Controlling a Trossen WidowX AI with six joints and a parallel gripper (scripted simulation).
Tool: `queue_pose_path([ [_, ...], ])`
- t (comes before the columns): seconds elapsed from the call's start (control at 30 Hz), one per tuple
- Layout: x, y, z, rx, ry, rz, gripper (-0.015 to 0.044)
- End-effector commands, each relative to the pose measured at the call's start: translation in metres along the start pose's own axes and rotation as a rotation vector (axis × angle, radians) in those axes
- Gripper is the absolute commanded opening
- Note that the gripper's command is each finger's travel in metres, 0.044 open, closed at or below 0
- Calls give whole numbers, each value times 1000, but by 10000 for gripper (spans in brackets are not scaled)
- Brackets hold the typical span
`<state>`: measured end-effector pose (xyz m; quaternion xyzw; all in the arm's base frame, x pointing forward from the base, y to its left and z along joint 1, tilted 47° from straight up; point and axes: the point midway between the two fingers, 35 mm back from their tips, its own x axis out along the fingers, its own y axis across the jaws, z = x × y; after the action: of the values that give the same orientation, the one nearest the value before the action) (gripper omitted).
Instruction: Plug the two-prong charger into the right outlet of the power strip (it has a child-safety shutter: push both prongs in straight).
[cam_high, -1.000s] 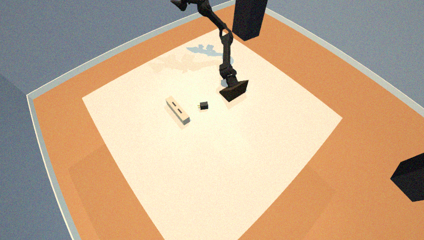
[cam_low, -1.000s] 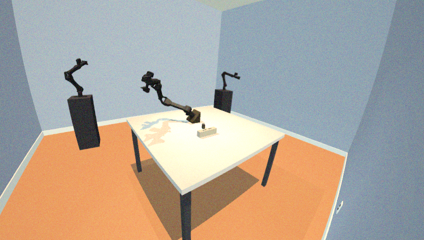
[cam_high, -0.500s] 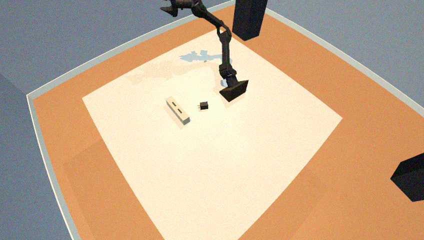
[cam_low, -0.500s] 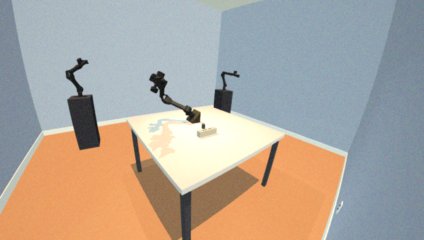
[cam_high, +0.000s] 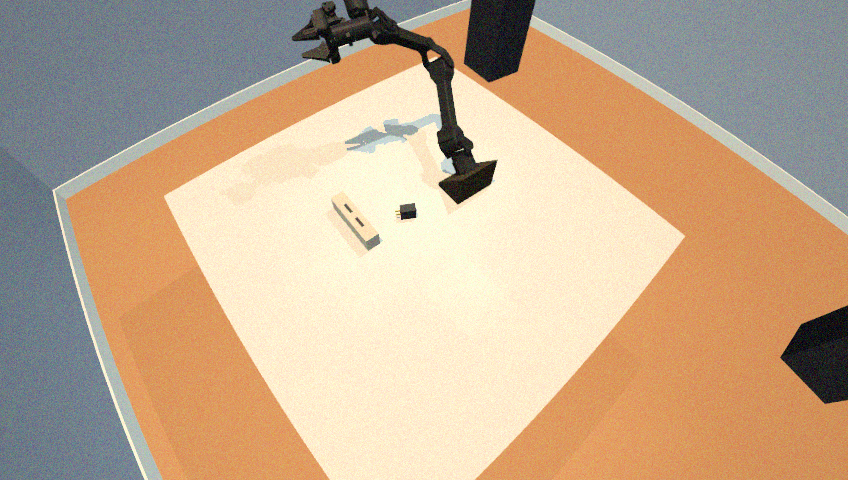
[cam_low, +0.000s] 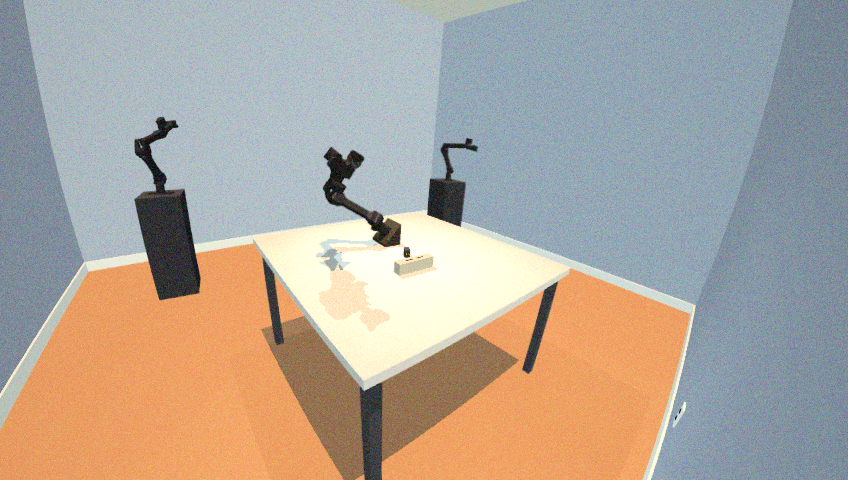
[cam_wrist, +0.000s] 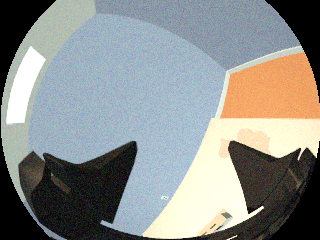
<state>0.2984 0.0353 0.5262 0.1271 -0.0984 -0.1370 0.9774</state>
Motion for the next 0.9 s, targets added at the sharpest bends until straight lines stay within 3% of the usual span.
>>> queue_pose_path([
  [0.0,14,11,-49,-38,120,-3,440],
  [0.43,29,17,-179,-146,437,-69,440],
  [0.87,10,-8,-298,-269,741,-202,440],
])
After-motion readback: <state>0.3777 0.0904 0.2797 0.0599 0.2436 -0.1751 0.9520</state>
